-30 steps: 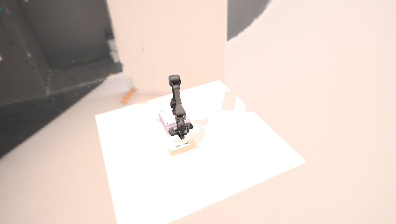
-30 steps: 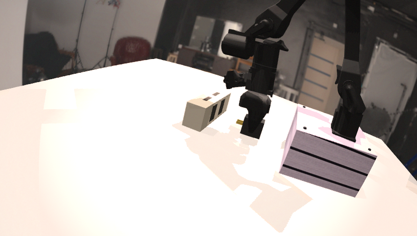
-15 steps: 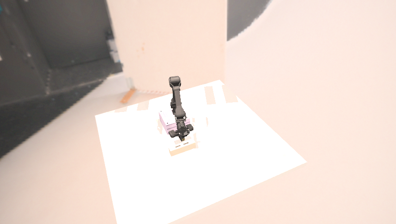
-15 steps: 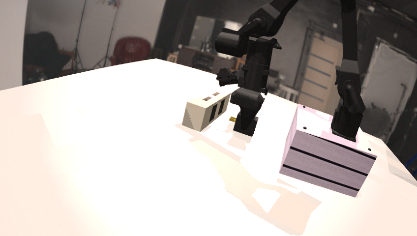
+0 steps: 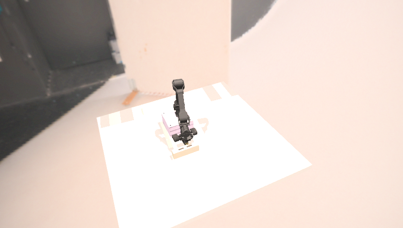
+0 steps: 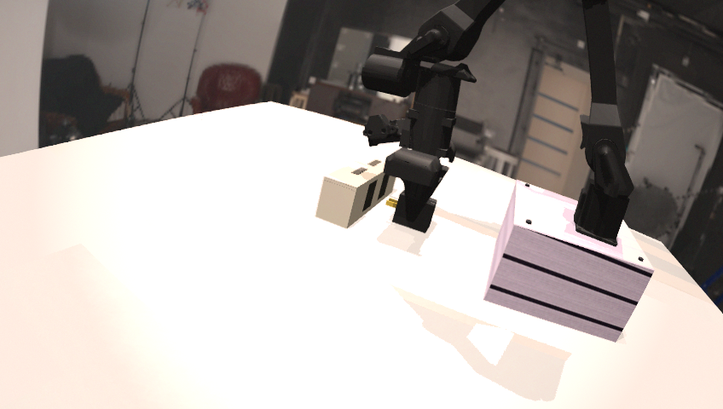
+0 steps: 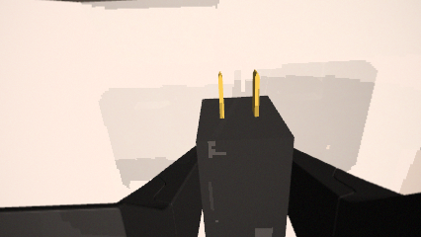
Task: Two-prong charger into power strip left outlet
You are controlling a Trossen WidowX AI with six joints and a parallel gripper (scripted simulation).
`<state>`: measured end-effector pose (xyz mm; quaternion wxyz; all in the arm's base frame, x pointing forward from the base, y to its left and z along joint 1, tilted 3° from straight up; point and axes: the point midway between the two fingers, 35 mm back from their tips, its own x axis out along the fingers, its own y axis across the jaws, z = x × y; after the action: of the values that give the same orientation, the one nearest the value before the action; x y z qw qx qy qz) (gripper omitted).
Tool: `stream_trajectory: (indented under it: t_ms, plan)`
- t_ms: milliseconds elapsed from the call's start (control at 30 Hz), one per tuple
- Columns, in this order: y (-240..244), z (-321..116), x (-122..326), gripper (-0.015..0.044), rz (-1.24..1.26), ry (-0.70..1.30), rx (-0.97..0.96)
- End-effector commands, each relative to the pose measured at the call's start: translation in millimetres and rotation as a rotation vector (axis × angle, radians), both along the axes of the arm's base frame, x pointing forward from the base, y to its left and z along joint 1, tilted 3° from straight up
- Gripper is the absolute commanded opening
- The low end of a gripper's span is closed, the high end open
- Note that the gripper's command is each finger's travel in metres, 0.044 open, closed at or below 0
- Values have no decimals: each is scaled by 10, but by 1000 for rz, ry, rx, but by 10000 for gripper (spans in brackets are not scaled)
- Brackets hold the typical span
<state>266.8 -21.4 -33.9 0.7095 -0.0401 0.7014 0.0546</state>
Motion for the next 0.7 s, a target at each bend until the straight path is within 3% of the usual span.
stream_trajectory:
  t_ms: [0, 667]
  plan:
    - [4, 6, 75, 0, -11, -4, 7]
    - [8, 4, 161, 0, -21, -5, 8]
